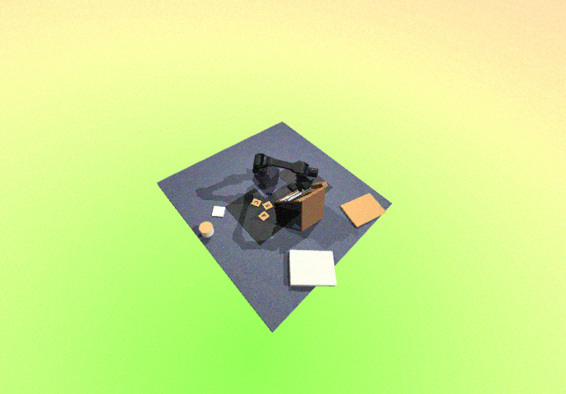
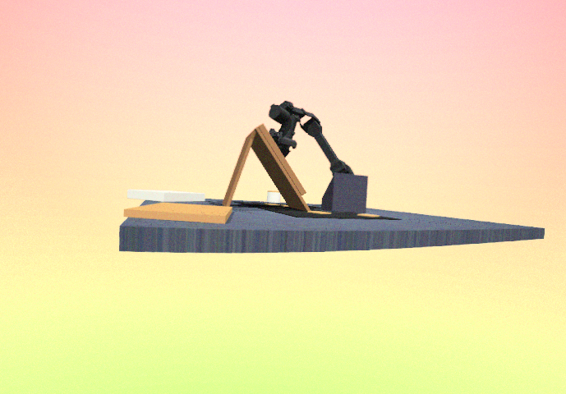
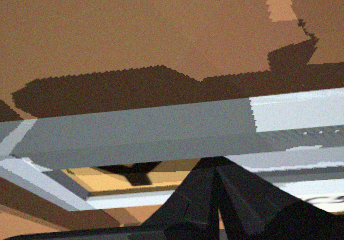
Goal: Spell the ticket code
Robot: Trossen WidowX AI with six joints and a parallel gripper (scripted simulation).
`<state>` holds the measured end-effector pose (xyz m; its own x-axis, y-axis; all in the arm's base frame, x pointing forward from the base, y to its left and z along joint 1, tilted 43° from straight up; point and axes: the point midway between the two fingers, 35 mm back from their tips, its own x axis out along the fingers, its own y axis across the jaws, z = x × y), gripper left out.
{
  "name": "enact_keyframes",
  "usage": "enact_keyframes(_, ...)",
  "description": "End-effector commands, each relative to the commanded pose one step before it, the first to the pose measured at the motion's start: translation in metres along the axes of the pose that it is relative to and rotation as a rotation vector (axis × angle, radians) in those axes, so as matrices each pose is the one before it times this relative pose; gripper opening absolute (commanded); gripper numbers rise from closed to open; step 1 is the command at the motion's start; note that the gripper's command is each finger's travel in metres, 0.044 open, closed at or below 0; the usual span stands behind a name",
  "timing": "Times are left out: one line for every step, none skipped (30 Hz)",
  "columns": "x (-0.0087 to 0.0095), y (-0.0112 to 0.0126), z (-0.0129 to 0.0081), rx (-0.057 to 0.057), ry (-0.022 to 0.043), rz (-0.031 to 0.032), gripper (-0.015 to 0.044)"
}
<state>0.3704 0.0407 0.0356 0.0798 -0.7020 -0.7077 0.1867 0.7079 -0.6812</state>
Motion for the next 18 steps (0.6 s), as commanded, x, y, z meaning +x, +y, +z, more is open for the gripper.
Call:
enact_keyframes(-0.00428,0.00022,-0.00348,0.0017,-0.00082,0.00422,0.0)
enact_keyframes(-0.00076,-0.00006,-0.00065,0.0,0.00004,0.00001,0.0)
enact_keyframes(-0.00128,0.00006,-0.00107,-0.0001,0.00006,0.00004,0.0)
enact_keyframes(0.0,0.0,0.0,0.0,0.0,0.0,0.0)
enact_keyframes(-0.00065,0.00003,-0.00053,0.0,0.00003,0.00003,0.0)
enact_keyframes(-0.00114,0.00002,-0.00093,0.0,0.00006,0.00004,0.0)
enact_keyframes(-0.0008,0.00001,-0.00065,0.0,0.00004,0.00002,0.0)
enact_keyframes(-0.00132,-0.00006,-0.00102,-0.0001,0.00007,0.00004,0.0)
enact_keyframes(-0.0013,-0.00003,-0.00104,-0.0001,0.00007,0.00004,0.0)
enact_keyframes(0.0,0.0,0.0,0.0,0.0,0.0,0.0)
enact_keyframes(-0.00068,-0.00004,-0.00049,0.0,0.00003,0.00002,0.0)
enact_keyframes(-0.00117,-0.00005,-0.00089,0.0,0.00006,0.00003,0.0)
enact_keyframes(-0.00082,-0.00004,-0.00063,0.0,0.00004,0.00002,0.0)
enact_keyframes(-0.00135,-0.00009,-0.00098,-0.0001,0.00007,0.00003,0.0)
enact_keyframes(-0.00131,-0.00002,-0.00103,-0.0001,0.00007,0.00004,0.0)
enact_keyframes(0.0,0.0,0.0,0.0,0.0,0.0,0.0)
enact_keyframes(-0.00067,-0.00002,-0.00049,0.0,0.00003,0.00002,0.0)
enact_keyframes(-0.00116,-0.00002,-0.0009,0.0,0.00006,0.00003,0.0)
